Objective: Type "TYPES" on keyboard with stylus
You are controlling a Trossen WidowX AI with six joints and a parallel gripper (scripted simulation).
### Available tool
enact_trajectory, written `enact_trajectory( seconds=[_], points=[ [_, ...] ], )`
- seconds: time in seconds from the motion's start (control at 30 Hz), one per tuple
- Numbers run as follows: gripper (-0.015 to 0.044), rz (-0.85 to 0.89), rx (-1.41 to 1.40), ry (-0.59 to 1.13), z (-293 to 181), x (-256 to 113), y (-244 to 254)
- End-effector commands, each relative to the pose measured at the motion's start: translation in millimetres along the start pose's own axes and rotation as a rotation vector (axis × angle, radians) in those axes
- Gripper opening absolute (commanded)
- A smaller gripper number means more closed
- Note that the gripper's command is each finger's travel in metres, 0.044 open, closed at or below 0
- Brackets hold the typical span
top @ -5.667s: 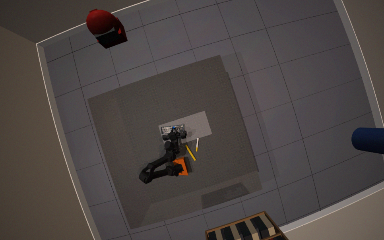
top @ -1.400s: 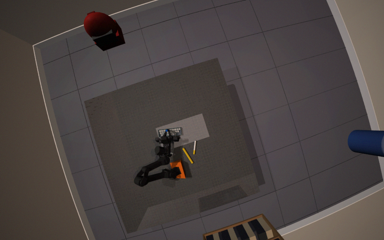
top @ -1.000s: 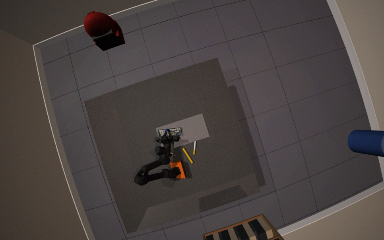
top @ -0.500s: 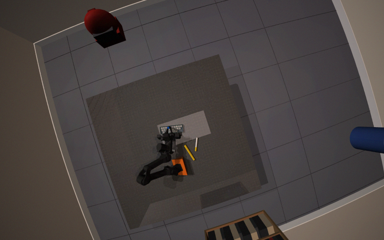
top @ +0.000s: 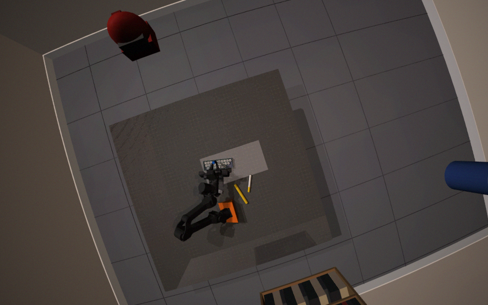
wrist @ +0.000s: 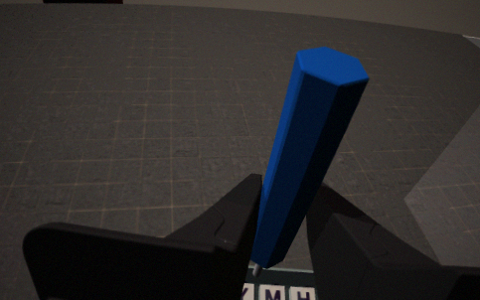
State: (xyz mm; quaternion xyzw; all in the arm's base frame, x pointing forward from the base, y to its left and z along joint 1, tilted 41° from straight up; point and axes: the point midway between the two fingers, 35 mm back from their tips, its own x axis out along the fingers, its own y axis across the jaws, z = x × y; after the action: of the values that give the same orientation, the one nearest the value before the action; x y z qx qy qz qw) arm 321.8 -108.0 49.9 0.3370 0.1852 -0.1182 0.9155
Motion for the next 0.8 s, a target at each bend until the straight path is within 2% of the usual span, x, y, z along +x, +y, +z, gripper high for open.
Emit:
enact_trajectory(
  seconds=[0.0, 0.03, 0.4, 0.77],
  points=[
    [0.0021, 0.0, 0.001, -0.001, 0.0, 0.0, 0.5],
    [0.0, 0.001, 0.001, -0.001, 0.3, -0.1, 1.7],
    [0.0, 0.026, 0.013, -0.001, 7.3, -5.4, 37.3],
    [0.0, 0.027, 0.014, -0.001, -9.7, -0.7, 39.6]
  ],
)
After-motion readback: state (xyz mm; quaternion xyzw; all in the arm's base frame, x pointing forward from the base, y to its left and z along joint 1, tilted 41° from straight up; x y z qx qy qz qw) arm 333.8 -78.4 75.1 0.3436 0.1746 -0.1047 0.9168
